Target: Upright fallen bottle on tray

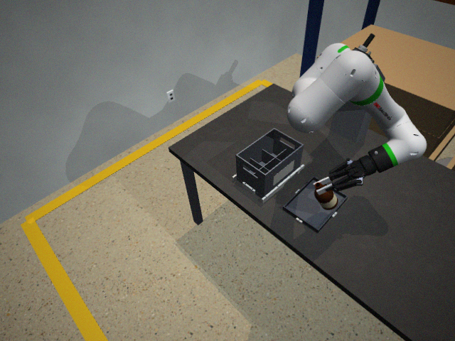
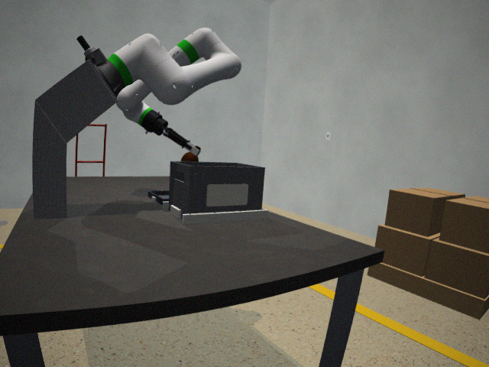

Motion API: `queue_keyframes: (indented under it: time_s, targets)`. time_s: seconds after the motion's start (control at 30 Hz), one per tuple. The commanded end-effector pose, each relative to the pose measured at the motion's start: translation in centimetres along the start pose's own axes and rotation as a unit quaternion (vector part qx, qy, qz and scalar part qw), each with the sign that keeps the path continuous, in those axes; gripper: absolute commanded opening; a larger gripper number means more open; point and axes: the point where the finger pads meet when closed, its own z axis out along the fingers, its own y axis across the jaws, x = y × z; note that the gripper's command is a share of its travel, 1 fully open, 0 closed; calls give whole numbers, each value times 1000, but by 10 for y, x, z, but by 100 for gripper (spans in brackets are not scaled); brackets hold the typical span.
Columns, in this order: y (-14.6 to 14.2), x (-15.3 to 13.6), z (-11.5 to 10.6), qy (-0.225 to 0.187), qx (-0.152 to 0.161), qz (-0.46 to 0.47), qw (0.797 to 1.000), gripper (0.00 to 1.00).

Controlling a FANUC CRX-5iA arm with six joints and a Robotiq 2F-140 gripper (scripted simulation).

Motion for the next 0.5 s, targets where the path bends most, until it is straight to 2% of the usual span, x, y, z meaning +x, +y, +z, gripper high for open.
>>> queue_keyframes:
  time_s: [0.0,0.47]
  targets:
    - [0,0,0,0,0,0,1000,0]
    - [0,0,0,11,-1,0,1000,0]
